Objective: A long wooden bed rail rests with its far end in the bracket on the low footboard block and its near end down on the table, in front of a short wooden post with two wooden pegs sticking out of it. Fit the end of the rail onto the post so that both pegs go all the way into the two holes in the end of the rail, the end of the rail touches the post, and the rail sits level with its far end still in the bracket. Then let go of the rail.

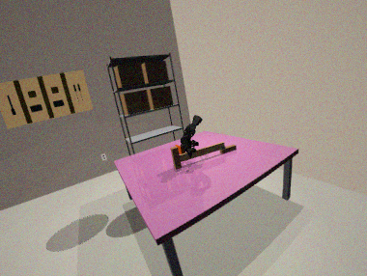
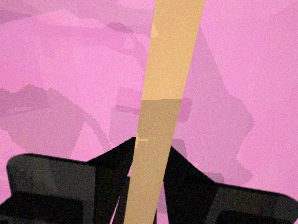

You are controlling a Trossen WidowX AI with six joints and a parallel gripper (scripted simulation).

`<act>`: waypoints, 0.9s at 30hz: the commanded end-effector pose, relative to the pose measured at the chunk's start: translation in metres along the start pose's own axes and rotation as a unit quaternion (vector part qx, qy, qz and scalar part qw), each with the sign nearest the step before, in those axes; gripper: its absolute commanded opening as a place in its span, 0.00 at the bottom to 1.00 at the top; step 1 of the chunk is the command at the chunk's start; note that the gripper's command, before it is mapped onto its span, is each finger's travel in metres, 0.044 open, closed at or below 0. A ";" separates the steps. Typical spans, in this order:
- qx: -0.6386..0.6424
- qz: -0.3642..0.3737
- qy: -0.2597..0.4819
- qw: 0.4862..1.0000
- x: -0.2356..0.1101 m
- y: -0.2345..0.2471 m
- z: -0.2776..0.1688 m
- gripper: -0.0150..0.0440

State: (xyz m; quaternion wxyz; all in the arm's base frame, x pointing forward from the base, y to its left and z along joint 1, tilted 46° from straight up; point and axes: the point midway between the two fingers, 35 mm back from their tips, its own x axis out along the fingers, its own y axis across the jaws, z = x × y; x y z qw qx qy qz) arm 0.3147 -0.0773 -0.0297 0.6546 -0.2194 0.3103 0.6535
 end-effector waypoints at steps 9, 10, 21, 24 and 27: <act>0.000 0.000 0.000 1.000 0.000 0.000 0.000 0.97; 0.000 0.000 0.000 1.000 0.000 0.000 0.000 1.00; 0.000 -0.007 0.002 1.000 -0.029 0.001 0.030 1.00; 0.000 -0.007 0.002 1.000 -0.029 0.001 0.030 1.00; 0.000 -0.007 0.002 1.000 -0.029 0.001 0.030 1.00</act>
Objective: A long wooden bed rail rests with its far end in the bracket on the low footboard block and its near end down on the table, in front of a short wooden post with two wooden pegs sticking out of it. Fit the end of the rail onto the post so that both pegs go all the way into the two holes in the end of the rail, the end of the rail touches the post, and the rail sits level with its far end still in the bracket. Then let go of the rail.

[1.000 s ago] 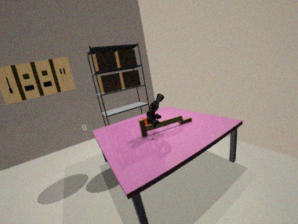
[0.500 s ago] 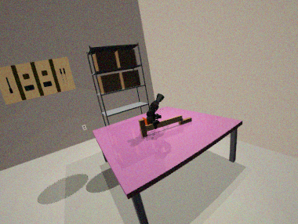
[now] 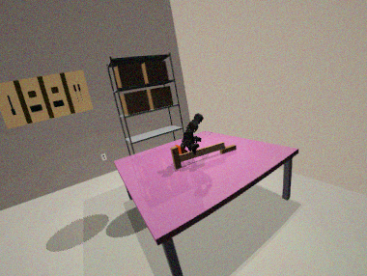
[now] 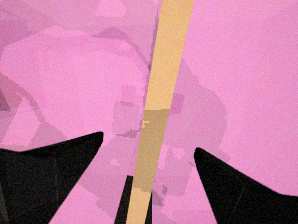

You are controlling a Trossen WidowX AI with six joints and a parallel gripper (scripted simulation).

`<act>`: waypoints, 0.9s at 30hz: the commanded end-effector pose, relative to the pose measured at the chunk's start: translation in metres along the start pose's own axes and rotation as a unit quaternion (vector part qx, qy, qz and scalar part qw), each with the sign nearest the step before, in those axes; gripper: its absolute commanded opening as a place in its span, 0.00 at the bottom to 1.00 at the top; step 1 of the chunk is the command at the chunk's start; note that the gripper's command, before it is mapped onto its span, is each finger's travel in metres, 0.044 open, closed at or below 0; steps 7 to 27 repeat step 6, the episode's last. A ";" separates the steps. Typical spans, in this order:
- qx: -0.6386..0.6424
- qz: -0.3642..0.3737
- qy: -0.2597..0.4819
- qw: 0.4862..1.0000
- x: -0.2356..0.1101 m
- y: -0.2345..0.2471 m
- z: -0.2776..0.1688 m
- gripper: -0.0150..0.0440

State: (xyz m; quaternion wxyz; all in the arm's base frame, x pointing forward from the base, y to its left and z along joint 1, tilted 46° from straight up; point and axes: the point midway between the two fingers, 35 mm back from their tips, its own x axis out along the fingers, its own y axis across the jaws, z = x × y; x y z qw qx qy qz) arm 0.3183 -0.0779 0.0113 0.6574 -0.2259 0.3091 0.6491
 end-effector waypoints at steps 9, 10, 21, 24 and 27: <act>0.003 0.000 -0.002 1.000 0.000 0.000 0.001 1.00; 0.003 0.000 -0.002 1.000 0.000 0.000 0.001 1.00; 0.003 0.000 -0.002 1.000 0.000 0.000 0.001 1.00; 0.003 0.000 -0.002 1.000 0.000 0.000 0.001 1.00; 0.003 0.000 -0.002 1.000 0.000 0.000 0.001 1.00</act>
